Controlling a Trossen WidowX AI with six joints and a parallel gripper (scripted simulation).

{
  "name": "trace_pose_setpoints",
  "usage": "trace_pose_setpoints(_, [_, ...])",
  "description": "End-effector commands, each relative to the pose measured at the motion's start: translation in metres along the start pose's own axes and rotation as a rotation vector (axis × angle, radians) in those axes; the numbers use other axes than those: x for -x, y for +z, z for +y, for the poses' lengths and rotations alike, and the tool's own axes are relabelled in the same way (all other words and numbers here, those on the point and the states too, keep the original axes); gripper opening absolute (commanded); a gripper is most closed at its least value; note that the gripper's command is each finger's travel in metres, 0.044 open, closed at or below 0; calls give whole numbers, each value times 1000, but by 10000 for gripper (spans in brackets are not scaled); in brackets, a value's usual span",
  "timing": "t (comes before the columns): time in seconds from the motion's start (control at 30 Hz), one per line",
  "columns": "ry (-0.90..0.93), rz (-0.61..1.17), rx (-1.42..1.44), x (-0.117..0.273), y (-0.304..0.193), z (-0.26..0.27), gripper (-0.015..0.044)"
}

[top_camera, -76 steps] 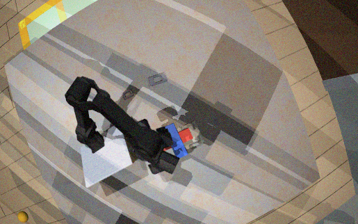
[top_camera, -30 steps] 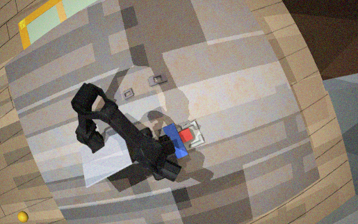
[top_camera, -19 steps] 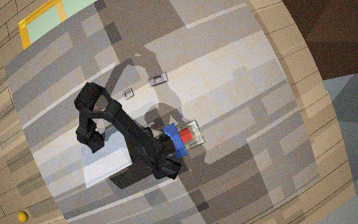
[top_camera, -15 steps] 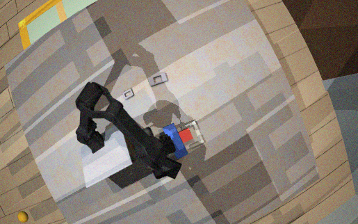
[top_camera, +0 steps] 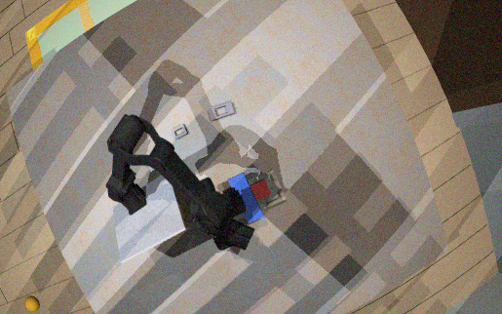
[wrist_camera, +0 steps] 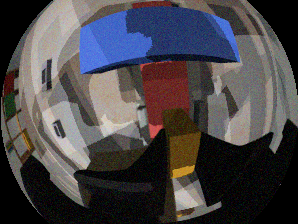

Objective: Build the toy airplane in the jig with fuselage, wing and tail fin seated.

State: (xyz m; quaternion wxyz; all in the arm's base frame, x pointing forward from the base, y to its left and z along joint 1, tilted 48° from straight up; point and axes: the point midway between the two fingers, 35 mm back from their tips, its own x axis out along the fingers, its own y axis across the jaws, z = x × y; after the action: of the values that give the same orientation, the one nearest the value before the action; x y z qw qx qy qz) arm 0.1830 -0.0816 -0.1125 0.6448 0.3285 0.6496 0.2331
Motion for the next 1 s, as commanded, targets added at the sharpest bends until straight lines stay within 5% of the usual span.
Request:
trace_pose_setpoints(0.0, [1,1,-4,-2,-1,0,65])
trace_pose_setpoints(0.67, [1,1,-4,-2,-1,0,65])
trace_pose_setpoints(0.97, [1,0,1,-2,-1,0,0])
